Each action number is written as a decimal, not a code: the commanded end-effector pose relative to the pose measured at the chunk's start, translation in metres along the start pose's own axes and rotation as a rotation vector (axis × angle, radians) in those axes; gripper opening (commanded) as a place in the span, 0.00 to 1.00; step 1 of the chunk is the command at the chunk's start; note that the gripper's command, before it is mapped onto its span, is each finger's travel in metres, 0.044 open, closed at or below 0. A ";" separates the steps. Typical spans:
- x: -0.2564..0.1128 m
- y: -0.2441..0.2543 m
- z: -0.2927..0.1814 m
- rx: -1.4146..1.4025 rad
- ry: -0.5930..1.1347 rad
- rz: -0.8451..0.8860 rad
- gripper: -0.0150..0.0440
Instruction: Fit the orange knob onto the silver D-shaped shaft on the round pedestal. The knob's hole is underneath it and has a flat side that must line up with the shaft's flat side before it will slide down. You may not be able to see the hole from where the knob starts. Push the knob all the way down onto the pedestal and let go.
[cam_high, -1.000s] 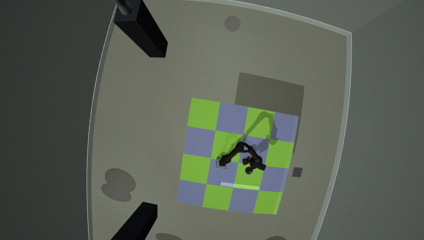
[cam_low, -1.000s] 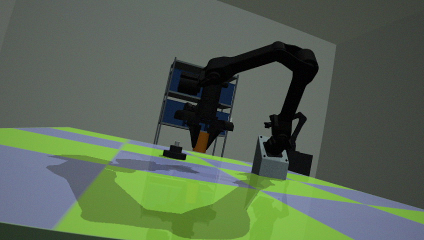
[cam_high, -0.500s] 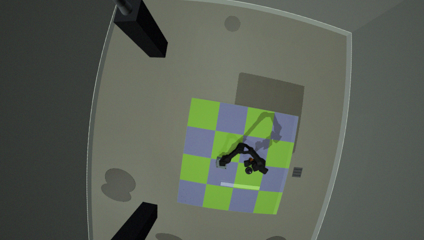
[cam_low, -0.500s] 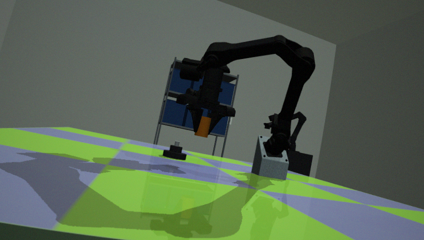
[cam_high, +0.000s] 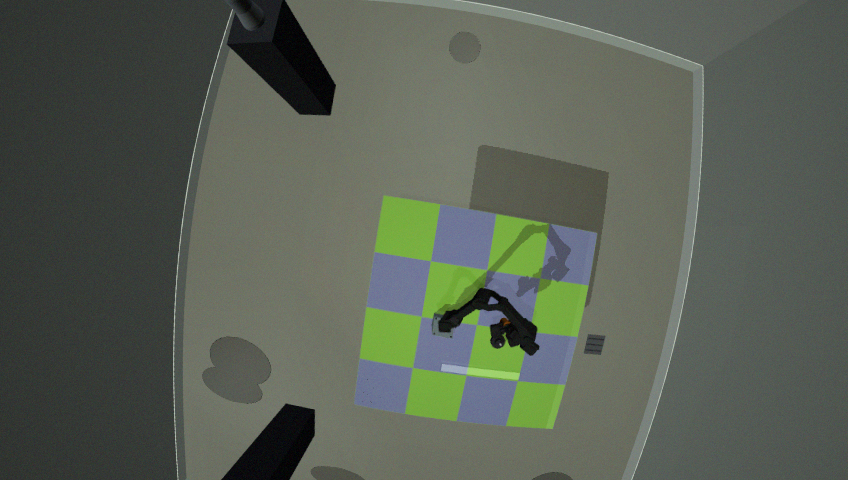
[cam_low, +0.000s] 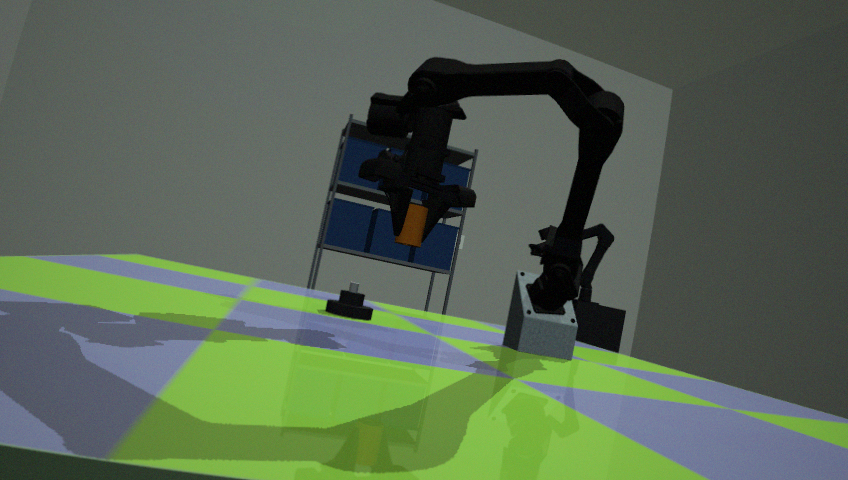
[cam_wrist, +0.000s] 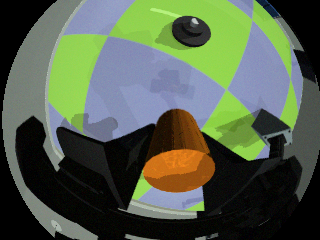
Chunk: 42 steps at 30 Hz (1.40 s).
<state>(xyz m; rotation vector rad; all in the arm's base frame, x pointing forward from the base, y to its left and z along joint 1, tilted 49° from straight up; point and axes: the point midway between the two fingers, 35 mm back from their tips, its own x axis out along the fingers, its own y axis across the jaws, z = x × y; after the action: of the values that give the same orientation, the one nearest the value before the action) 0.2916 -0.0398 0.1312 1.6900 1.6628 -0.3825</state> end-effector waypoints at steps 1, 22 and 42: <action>-0.002 0.000 0.005 -0.003 0.001 -0.004 0.25; 0.013 0.003 0.069 -0.004 -0.005 -0.003 0.25; 0.033 -0.003 0.129 -0.006 -0.005 -0.002 0.25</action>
<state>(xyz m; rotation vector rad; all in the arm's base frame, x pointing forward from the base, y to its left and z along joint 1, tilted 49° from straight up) 0.3262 -0.0958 0.0282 1.6864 1.6653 -0.3840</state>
